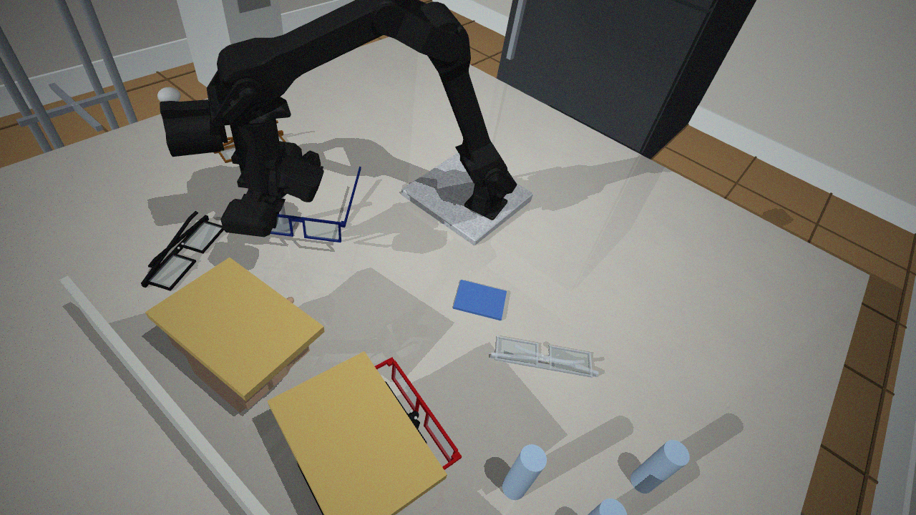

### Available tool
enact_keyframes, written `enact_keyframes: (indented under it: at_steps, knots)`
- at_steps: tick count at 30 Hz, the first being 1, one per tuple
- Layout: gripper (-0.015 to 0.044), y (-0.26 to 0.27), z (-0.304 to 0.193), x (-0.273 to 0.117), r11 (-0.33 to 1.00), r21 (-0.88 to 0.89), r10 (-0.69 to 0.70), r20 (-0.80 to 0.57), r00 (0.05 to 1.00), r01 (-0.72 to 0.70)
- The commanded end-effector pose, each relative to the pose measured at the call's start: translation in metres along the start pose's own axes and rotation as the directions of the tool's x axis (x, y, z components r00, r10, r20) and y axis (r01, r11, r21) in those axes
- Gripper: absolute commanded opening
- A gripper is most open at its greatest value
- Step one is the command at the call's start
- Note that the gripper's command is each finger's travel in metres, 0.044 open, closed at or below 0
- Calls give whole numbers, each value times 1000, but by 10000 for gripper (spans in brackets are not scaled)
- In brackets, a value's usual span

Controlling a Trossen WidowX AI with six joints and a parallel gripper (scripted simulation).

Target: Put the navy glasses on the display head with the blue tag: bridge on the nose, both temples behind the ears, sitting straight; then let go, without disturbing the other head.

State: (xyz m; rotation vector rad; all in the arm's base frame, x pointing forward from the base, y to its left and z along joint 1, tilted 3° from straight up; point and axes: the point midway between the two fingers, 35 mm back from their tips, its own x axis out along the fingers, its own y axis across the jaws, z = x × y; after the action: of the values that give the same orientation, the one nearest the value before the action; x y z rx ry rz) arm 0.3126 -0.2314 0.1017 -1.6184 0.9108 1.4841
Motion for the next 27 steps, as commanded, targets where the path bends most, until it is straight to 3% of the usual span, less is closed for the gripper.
enact_keyframes:
  at_steps: [1, 27]
  knots:
    - [0, -1, 4, 1, 1000, 3, 2, 2, 1000, -2]
    - [0, -5, 18, 1, 1000, 4, 2, 4, 1000, -2]
